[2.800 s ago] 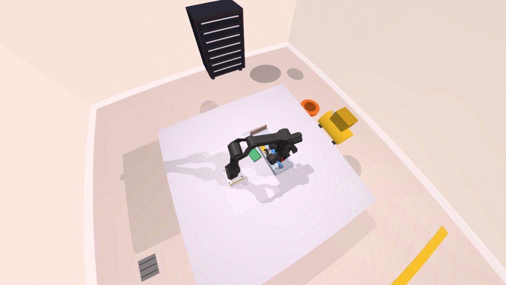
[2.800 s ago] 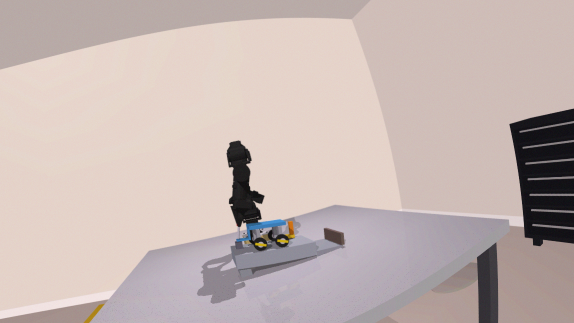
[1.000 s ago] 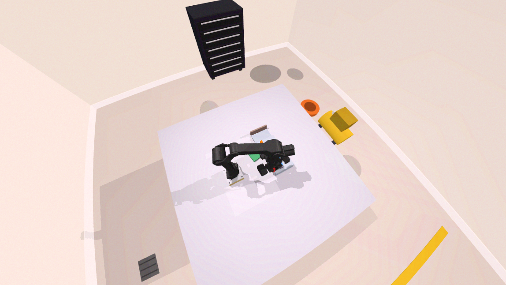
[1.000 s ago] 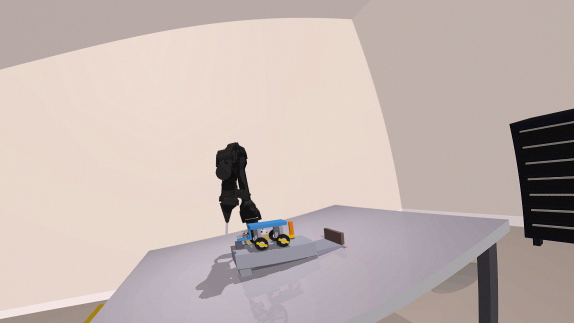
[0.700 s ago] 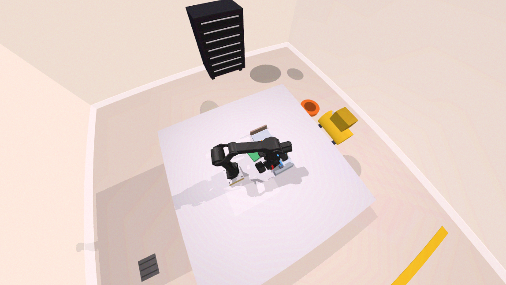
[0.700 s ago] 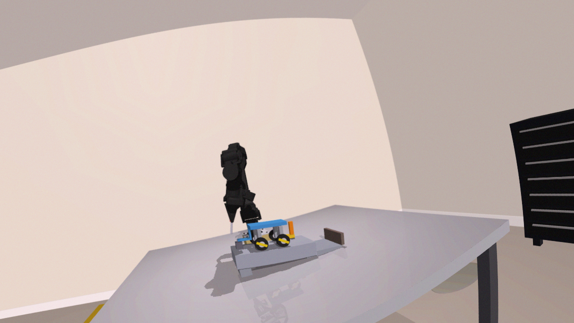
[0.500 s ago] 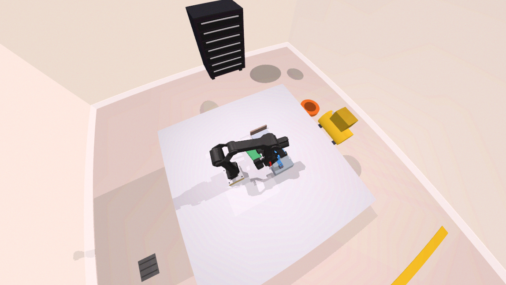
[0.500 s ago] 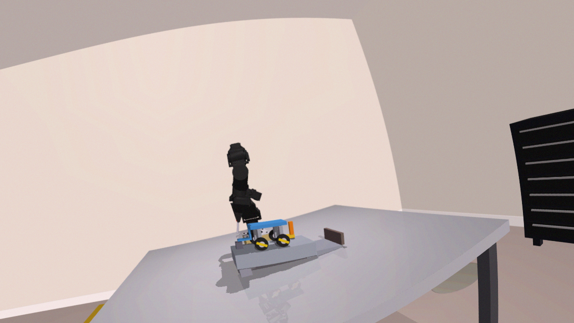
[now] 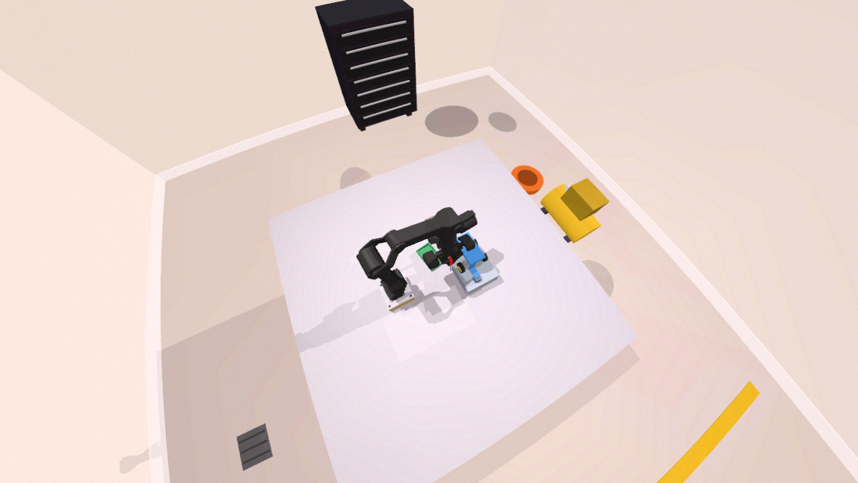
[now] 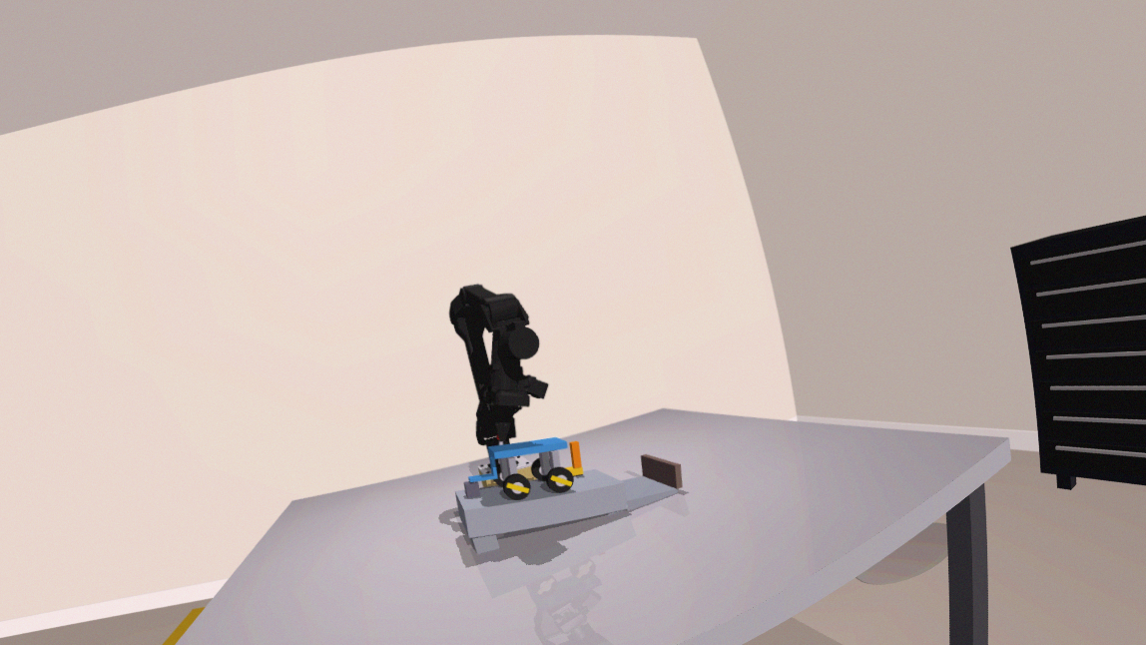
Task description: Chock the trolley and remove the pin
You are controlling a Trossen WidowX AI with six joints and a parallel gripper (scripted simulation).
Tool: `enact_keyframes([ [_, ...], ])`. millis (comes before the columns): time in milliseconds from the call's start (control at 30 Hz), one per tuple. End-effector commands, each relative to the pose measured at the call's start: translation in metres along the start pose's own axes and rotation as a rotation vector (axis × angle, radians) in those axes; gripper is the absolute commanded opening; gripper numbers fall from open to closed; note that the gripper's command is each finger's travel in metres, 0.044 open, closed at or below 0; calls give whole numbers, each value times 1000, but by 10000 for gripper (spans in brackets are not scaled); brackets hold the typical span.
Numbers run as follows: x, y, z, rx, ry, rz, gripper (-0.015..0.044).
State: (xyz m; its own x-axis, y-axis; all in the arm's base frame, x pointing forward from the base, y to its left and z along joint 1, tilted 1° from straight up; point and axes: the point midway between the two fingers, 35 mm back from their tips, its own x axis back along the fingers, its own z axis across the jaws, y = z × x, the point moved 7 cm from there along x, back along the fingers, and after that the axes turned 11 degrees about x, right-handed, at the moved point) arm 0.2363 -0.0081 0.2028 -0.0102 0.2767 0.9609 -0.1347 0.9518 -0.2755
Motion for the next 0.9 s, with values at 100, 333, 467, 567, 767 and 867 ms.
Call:
enact_keyframes([
  [100, 3, 27, -5, 0, 2, 1, 0],
  [333, 6, 54, -9, 0, 2, -2, 0],
  [467, 8, 70, -12, 0, 2, -3, 0],
  [567, 10, 81, -13, 0, 1, -4, 0],
  [767, 13, 104, -17, 0, 1, -6, 0],
  [867, 14, 111, -18, 0, 1, -7, 0],
])
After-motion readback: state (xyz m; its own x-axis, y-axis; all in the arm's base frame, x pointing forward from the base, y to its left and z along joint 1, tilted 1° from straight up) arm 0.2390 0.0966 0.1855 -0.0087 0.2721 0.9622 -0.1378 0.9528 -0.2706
